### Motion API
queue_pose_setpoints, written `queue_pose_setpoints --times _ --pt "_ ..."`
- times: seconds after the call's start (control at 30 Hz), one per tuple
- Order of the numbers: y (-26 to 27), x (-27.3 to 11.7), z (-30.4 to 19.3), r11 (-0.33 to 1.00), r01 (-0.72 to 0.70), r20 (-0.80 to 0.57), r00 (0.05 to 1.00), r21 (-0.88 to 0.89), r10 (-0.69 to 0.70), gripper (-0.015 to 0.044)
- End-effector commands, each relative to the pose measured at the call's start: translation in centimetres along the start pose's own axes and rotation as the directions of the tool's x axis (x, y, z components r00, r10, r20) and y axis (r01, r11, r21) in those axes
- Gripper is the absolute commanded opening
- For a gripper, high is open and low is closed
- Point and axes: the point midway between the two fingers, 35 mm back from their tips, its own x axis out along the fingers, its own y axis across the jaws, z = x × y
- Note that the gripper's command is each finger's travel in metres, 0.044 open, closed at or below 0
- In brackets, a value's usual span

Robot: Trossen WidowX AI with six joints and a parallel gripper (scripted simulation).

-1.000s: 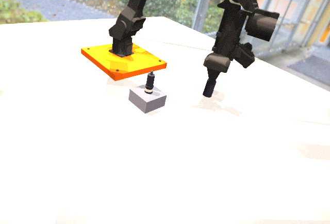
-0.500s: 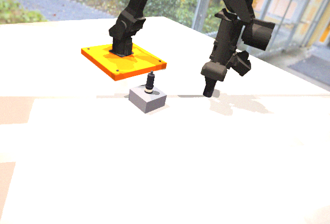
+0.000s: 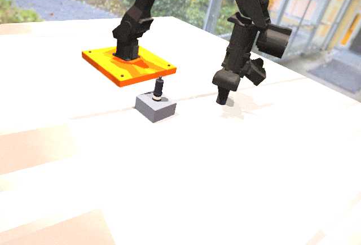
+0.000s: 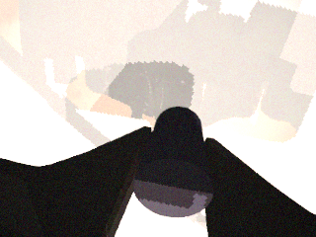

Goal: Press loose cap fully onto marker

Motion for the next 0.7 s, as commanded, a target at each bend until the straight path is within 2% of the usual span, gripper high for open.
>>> queue_pose_setpoints --times 0.0,0.03,0.13,0.67 --pt "0.0 0.1 -0.1 1.000 0.003 -0.001 1.000 -0.003 -0.003 0.0086" --pt "0.0 0.1 -0.1 1.000 0.003 -0.001 1.000 -0.003 -0.003 0.0080" --pt "0.0 -0.3 0.0 1.000 0.003 -0.001 1.000 -0.003 -0.003 0.0001" --pt "0.0 -4.7 0.1 1.000 0.003 -0.001 1.000 -0.003 -0.003 0.0000"
